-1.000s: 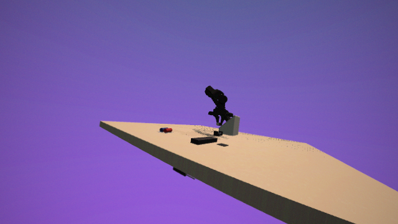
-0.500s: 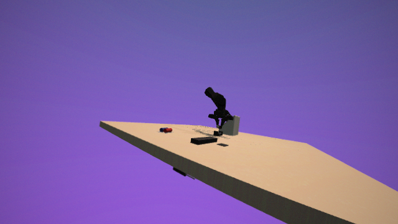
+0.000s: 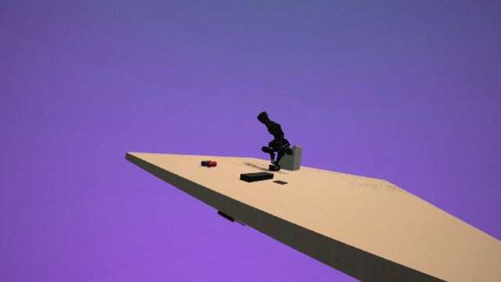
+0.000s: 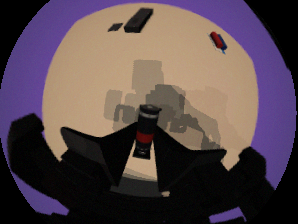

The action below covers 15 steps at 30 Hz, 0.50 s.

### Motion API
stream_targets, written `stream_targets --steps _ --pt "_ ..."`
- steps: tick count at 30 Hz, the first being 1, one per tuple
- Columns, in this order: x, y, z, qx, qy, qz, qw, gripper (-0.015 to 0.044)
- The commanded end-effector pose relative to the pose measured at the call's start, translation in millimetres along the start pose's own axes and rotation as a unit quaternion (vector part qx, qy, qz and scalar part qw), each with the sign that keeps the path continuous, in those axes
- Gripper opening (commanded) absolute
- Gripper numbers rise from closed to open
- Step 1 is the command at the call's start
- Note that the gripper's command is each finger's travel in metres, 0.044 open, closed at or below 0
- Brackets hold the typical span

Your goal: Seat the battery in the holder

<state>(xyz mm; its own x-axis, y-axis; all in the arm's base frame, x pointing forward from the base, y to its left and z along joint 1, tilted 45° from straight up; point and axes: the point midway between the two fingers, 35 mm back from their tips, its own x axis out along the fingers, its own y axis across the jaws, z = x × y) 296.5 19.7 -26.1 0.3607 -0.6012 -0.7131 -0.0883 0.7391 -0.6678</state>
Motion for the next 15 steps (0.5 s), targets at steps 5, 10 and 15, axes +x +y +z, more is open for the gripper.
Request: stream_targets --steps 5,10,15 --pt "3.3 0.6 -1.3 -0.003 -0.018 0.003 1.0 0.0079" --pt "6.2 1.8 -2.5 -0.004 -0.031 0.005 0.999 0.0079" --pt "8.7 2.6 -3.8 -0.005 -0.045 0.007 0.999 0.0079"
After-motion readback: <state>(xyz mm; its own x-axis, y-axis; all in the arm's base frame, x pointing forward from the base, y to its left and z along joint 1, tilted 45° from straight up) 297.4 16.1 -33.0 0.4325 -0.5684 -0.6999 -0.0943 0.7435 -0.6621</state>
